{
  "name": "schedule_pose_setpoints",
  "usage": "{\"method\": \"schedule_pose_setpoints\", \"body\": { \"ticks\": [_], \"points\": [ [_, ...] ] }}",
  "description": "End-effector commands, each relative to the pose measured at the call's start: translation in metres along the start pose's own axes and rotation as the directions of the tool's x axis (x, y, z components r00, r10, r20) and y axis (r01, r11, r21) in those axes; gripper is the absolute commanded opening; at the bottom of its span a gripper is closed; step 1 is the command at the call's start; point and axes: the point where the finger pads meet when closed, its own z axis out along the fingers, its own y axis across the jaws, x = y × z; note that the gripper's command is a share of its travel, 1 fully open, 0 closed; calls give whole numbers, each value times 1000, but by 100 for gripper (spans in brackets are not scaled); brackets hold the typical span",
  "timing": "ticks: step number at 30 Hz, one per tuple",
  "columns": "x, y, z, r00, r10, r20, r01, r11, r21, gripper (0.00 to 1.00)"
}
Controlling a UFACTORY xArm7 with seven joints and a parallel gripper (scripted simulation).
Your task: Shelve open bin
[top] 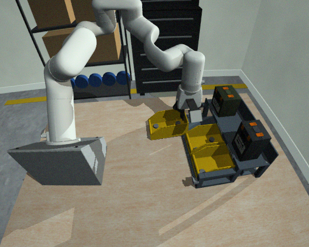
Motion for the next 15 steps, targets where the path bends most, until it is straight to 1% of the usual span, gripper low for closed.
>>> {"method": "schedule_pose_setpoints", "body": {
  "ticks": [1, 7, 12, 15],
  "points": [
    [1, -1, -2, 1000, 1, -1, -1, 1000, 5, 33],
    [1, -1, -2, 1000, 1, -1, -1, 1000, 5, 33],
    [1, -1, -32, 1000, 1, -1, -1, 1000, 5, 33],
    [1, -1, -32, 1000, 1, -1, -1, 1000, 5, 33]
  ]
}}
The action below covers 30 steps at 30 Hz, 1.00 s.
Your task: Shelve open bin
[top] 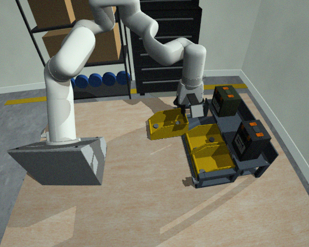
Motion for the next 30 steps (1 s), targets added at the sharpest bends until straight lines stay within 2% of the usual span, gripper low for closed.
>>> {"method": "schedule_pose_setpoints", "body": {
  "ticks": [1, 9, 14, 30],
  "points": [
    [0, 0, -6, 1000, 0, 0, 0, 1000, 0, 33],
    [0, 0, -6, 1000, 0, 0, 0, 1000, 0, 33],
    [0, 0, -51, 1000, 0, 0, 0, 1000, 0, 33],
    [-1, 0, -50, 1000, -1, 0, 1, 1000, -2, 33]
  ]
}}
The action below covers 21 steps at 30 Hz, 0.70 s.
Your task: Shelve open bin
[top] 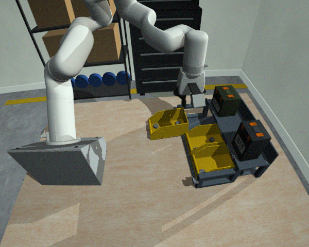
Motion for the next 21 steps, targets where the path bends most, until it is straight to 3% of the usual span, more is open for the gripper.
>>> {"method": "schedule_pose_setpoints", "body": {
  "ticks": [1, 13, 18, 21],
  "points": [
    [0, -1, -2, 1000, 0, -1, 0, 1000, 5, 33],
    [0, -1, -2, 1000, 0, -1, 0, 1000, 5, 33],
    [0, 48, 7, 1000, 0, -1, 0, 1000, 6, 33],
    [0, 48, 7, 1000, 0, -1, 0, 1000, 6, 33]
  ]
}}
